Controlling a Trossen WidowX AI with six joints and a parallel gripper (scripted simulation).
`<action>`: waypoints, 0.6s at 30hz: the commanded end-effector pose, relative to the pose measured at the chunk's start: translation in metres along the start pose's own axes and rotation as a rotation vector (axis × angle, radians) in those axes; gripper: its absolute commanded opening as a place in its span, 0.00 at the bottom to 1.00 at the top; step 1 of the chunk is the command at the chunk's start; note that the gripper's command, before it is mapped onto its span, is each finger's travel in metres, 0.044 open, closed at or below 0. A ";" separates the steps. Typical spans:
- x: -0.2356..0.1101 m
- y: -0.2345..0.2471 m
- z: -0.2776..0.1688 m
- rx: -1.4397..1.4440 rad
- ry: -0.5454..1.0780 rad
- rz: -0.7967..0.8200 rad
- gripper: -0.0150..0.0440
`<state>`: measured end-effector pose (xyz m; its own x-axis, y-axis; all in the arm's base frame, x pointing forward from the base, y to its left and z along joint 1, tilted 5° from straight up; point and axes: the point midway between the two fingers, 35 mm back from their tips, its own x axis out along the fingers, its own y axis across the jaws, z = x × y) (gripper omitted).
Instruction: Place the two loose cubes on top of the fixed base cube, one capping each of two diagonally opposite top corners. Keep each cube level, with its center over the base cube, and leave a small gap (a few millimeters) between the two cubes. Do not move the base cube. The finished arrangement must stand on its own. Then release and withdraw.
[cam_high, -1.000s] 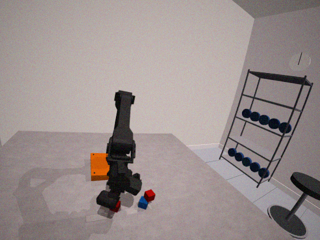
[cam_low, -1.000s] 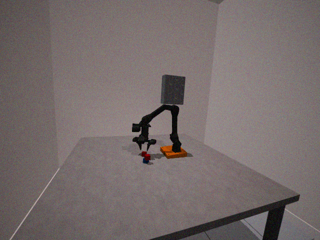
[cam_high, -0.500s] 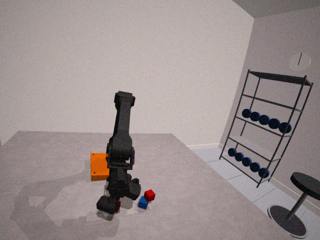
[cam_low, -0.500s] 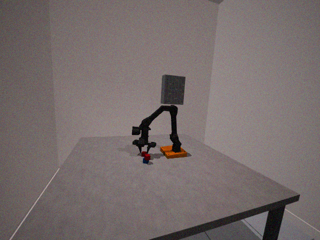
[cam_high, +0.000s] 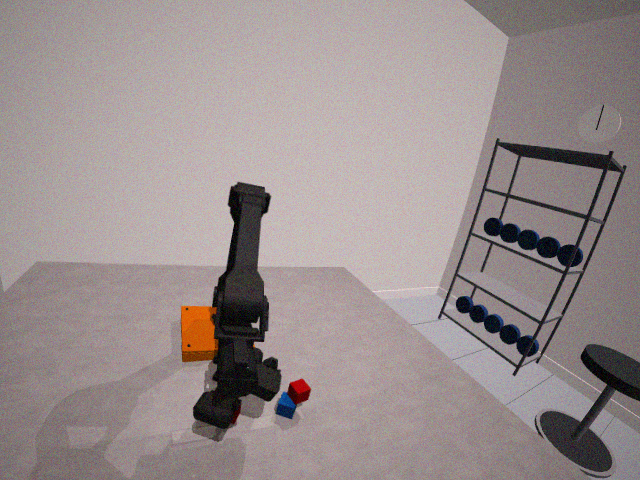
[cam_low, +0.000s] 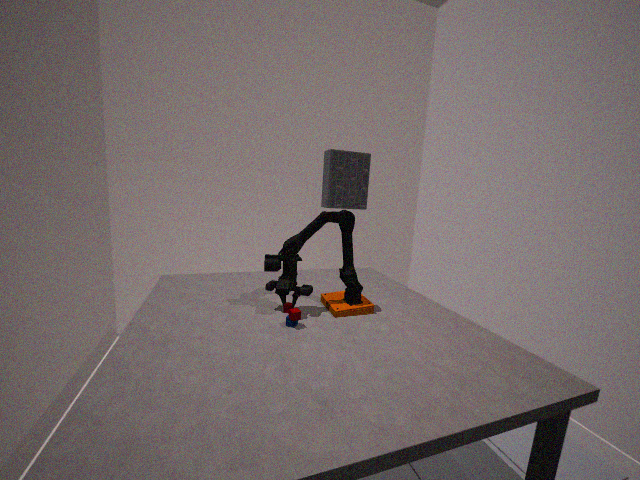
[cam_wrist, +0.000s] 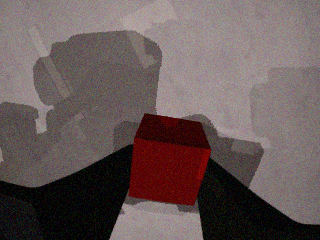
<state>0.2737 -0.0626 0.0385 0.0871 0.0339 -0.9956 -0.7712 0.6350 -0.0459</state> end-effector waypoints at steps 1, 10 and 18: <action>-0.011 -0.004 0.002 0.004 -0.006 -0.007 0.43; -0.039 -0.006 0.003 0.004 -0.006 -0.008 0.43; -0.064 -0.006 0.003 0.004 -0.006 -0.008 0.43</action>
<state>0.2741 -0.0661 0.0888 0.0841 0.0339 -0.9959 -0.7649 0.6428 -0.0427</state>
